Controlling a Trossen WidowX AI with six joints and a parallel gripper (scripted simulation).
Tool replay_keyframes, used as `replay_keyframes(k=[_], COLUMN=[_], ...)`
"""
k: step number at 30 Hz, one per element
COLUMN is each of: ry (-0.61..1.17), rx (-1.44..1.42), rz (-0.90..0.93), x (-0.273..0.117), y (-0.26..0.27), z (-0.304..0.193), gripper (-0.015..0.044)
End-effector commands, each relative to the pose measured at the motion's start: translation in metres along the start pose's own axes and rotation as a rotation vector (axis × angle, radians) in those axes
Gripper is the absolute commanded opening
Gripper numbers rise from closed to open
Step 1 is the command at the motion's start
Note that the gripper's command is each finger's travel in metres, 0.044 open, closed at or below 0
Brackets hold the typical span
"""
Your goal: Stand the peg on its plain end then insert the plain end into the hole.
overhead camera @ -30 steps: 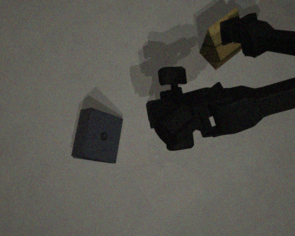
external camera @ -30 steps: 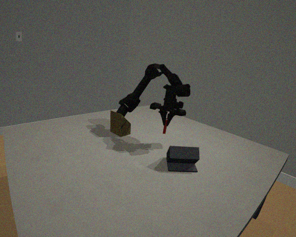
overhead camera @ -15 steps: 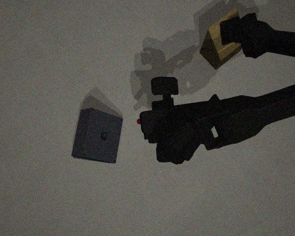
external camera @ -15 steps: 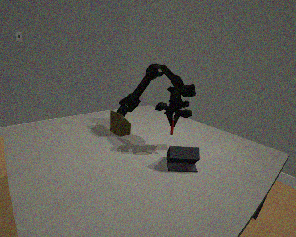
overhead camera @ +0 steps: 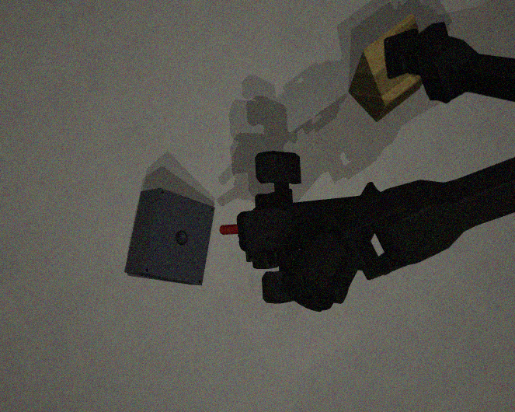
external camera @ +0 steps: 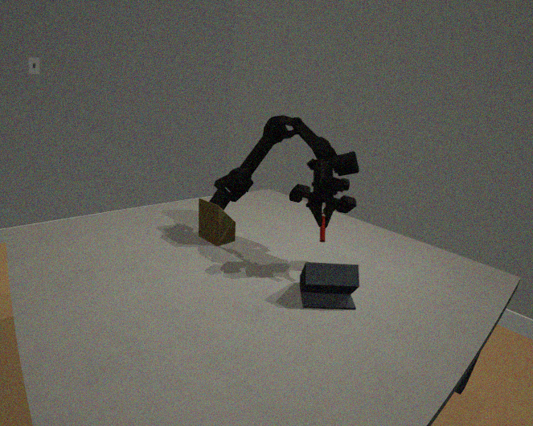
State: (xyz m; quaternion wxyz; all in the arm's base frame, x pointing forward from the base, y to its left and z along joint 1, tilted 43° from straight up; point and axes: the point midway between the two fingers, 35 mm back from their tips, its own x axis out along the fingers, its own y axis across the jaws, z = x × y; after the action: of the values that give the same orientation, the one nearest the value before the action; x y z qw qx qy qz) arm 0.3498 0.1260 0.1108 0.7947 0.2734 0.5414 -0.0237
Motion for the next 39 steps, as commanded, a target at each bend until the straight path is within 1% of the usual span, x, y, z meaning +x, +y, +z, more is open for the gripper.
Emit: replay_keyframes(k=[1, 29, 39], ry=[-0.012, -0.046, -0.053], rx=[0.004, 0.016, 0.012], rz=[-0.001, 0.007, 0.009], x=[0.004, 0.047, 0.054], y=[0.002, 0.008, 0.008], z=[0.003, 0.012, 0.012], gripper=[0.0, 0.0, 0.0])
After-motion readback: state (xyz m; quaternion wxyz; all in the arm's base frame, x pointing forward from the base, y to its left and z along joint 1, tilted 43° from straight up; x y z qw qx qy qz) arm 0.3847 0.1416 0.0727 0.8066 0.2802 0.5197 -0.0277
